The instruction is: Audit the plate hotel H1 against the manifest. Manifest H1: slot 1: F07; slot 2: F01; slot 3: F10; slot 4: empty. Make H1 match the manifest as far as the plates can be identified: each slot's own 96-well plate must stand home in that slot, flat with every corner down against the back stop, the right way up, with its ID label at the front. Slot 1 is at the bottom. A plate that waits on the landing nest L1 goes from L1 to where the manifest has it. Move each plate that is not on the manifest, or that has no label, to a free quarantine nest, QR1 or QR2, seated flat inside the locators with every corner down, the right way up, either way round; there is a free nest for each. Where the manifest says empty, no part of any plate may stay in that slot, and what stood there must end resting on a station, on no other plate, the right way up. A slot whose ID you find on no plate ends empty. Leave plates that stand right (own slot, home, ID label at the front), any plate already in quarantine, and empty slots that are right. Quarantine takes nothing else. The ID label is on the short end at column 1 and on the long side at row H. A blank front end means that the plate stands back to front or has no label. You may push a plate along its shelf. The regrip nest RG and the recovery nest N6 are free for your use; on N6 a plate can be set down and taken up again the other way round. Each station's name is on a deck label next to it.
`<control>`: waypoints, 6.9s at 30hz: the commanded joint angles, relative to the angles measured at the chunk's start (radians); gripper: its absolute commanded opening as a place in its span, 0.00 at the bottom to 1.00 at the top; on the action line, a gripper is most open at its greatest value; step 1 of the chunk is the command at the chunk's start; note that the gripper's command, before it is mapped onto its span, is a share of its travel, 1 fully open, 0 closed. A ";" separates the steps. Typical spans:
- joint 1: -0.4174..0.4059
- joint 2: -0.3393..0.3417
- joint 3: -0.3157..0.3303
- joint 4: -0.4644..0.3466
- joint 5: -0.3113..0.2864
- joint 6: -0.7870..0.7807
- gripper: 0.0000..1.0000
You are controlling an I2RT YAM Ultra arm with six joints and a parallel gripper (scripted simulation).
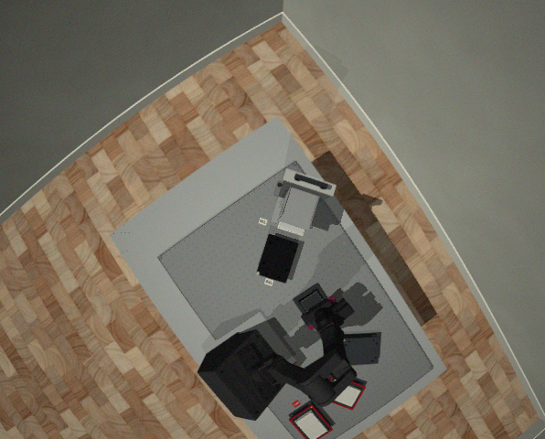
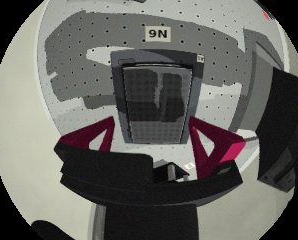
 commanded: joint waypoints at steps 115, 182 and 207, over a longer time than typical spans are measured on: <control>0.006 -0.180 0.029 -0.229 0.007 -1.772 1.00; 0.006 -0.169 0.026 -0.216 0.006 -3.137 1.00; 0.001 -0.050 0.006 -0.077 0.003 -3.140 1.00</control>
